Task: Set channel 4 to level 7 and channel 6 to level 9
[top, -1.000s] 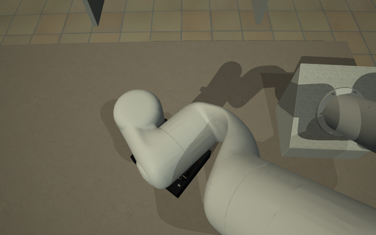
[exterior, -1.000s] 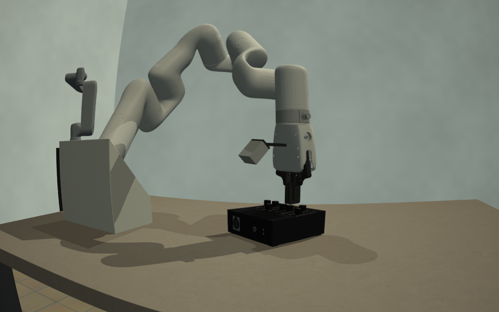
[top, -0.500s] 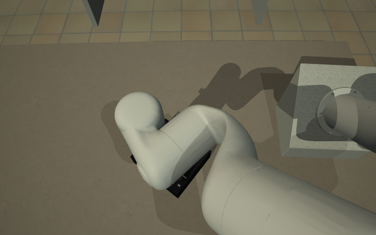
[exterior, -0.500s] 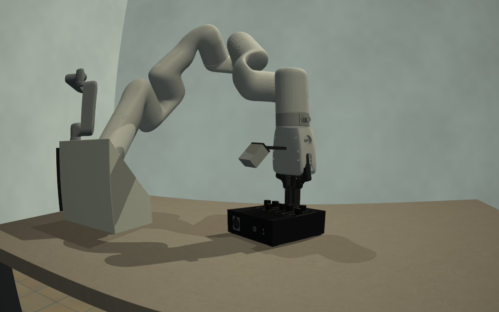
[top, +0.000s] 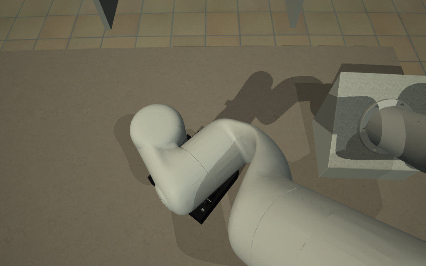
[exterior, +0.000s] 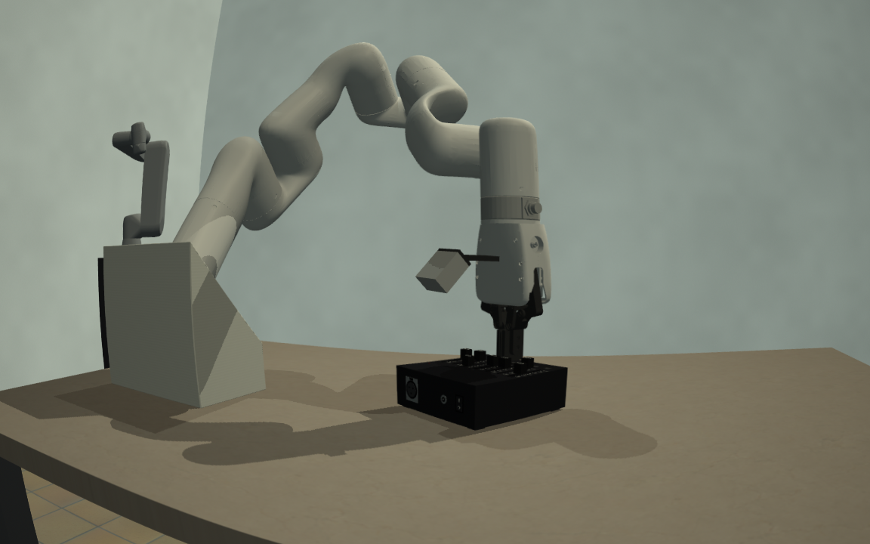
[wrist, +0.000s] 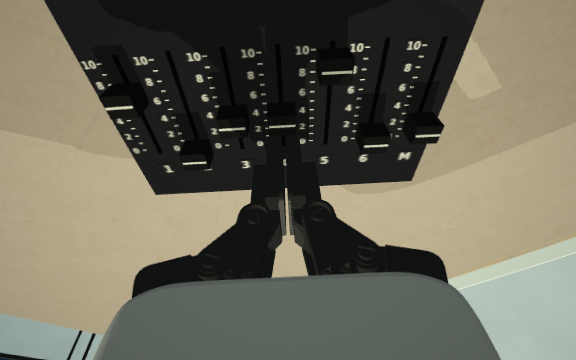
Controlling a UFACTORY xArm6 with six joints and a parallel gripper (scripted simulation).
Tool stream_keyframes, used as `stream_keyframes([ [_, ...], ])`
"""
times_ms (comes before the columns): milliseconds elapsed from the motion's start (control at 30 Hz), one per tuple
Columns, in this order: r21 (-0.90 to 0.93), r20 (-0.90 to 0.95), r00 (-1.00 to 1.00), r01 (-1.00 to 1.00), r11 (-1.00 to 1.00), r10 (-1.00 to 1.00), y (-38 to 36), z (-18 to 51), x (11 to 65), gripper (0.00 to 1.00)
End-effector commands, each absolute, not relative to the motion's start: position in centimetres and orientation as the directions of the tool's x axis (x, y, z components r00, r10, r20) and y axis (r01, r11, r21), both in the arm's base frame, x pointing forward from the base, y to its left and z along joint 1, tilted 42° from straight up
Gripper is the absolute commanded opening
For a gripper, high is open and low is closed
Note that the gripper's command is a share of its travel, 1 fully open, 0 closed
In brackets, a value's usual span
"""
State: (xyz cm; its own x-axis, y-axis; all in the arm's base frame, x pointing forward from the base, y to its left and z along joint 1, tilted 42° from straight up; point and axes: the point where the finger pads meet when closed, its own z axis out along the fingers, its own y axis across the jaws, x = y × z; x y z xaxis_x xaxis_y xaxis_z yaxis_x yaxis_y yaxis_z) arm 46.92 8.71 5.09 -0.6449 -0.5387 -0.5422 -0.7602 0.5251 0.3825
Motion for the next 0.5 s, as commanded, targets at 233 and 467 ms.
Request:
stream_keyframes([
  [233,0.38,-0.544,-0.644,-0.761,0.526,-0.538,8.55,5.12,46.94,0.0],
  [467,0.38,-0.544,-0.644,-0.761,0.526,-0.538,8.43,4.99,46.79,0.0],
])
